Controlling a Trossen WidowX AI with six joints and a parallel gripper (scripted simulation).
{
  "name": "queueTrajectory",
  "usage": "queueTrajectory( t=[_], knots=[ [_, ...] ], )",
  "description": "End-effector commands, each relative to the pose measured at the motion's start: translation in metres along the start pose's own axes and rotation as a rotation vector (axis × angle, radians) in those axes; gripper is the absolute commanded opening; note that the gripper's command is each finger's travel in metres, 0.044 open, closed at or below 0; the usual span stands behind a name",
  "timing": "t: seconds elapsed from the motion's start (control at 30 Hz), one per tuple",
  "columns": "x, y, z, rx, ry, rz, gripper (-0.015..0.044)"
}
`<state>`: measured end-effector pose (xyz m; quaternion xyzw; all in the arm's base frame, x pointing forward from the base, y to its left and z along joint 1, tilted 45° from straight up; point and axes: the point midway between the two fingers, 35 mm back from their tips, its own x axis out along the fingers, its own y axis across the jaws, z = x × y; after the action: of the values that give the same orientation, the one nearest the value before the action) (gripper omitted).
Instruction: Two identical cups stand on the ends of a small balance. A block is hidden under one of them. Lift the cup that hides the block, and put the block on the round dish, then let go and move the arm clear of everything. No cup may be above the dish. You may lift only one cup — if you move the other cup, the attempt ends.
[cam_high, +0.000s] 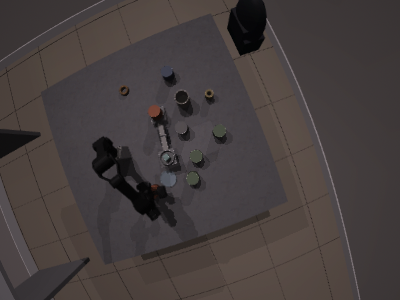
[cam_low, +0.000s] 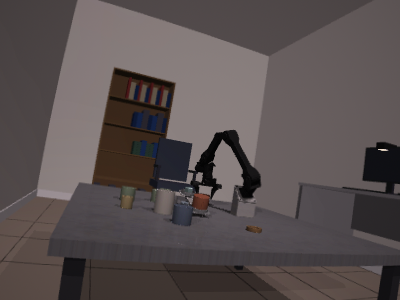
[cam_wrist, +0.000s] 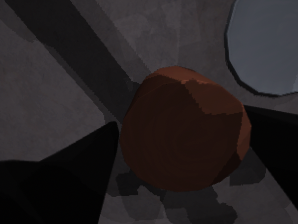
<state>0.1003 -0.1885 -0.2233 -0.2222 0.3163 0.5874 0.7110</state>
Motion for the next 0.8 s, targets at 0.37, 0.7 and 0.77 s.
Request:
queueTrajectory(
  t=[0.37,0.7,0.77],
  knots=[
    [-0.052,-0.012,0.008,0.035,0.063,0.032,0.0282],
    [-0.06,-0.031,0.022,0.347,0.069,0.014,0.026],
    [-0.062,-0.035,0.026,0.416,0.069,0.009,0.026]
  ],
)
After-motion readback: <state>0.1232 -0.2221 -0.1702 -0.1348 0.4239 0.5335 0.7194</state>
